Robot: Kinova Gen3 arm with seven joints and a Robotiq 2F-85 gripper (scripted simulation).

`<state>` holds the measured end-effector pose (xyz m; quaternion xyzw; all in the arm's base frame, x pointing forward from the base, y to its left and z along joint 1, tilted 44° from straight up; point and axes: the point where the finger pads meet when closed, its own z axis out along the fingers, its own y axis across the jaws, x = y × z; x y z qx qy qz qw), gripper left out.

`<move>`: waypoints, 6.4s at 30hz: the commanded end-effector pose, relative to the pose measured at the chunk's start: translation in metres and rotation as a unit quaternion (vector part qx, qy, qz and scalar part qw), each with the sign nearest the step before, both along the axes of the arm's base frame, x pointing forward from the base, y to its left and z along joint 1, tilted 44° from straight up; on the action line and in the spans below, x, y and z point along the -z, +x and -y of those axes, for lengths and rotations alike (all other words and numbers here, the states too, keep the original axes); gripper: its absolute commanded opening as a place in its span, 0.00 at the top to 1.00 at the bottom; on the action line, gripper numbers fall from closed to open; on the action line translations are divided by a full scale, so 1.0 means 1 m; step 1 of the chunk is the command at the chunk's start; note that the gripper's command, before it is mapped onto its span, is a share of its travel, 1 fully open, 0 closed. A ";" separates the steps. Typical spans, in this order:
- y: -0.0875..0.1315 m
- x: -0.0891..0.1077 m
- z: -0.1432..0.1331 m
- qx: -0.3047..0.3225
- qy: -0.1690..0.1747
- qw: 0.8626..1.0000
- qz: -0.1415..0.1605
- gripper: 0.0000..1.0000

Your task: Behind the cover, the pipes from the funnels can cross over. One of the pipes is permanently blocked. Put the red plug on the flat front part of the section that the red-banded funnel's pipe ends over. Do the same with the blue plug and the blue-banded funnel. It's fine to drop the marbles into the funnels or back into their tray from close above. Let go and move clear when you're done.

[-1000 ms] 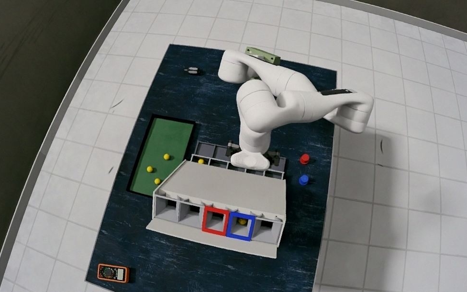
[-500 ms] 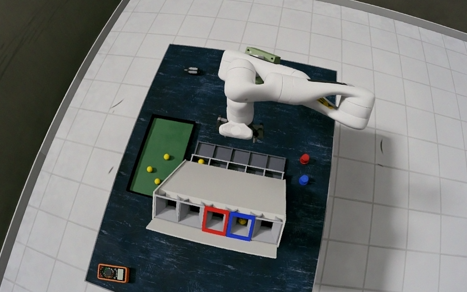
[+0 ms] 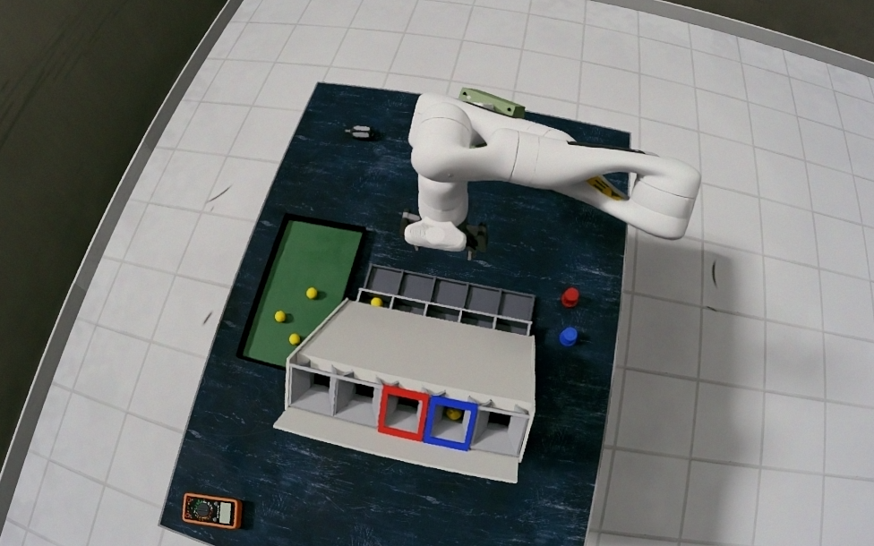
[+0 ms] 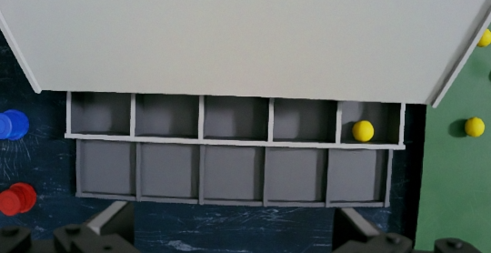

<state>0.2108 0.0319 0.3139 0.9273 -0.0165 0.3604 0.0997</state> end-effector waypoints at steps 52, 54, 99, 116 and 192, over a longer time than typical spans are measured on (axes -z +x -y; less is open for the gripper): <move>0.000 0.000 0.000 0.000 0.000 1.000 0.000 0.00; 0.000 0.000 0.000 0.000 0.000 1.000 0.000 0.00; 0.000 0.000 0.000 0.000 0.000 1.000 0.000 0.00; 0.000 0.000 0.000 0.000 0.000 1.000 0.000 0.00; 0.019 0.023 0.078 0.000 0.000 1.000 0.000 0.50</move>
